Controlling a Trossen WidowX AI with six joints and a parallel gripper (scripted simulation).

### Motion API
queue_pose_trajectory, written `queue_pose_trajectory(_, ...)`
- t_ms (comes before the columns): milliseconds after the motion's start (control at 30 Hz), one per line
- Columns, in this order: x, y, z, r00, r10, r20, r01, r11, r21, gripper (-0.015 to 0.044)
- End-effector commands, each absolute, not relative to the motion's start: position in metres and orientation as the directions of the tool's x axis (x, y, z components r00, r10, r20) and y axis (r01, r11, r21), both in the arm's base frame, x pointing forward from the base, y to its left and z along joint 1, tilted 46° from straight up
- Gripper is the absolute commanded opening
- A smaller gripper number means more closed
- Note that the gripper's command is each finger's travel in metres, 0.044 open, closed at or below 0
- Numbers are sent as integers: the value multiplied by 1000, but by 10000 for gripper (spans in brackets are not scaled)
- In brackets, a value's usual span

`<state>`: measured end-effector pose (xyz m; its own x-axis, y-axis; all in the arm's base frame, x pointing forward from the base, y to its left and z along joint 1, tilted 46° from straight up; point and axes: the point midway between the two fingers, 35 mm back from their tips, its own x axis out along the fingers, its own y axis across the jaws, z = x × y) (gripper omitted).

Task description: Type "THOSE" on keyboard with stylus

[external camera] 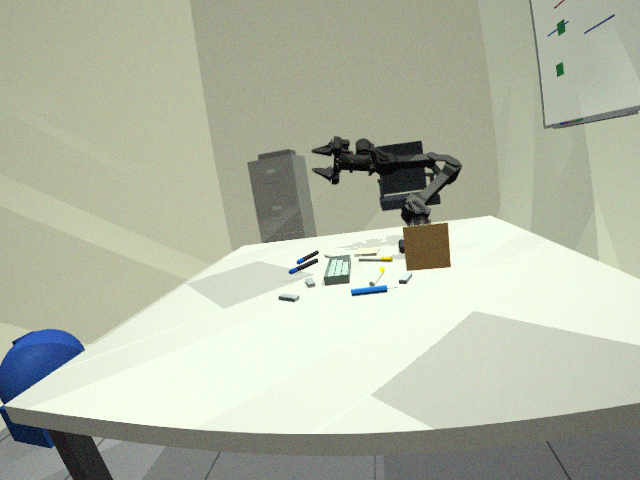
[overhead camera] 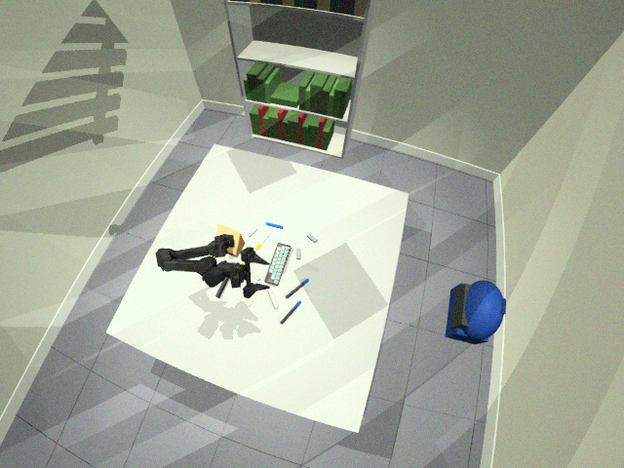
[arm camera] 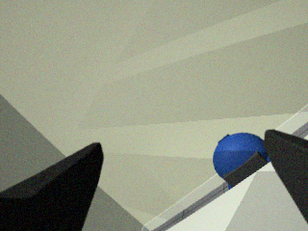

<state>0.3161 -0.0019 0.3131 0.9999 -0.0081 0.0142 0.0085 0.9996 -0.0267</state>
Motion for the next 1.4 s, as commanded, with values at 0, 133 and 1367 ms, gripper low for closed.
queue_pose_trajectory(0, 318, -2, 311, 1000, -9, 3, 9, 1000, -22, 414)
queue_pose_trajectory(133, 342, 2, 260, 977, -35, -213, 47, 998, 49, 309)
queue_pose_trajectory(1367, 265, -23, -58, -182, -689, -701, 98, 697, -710, 0)
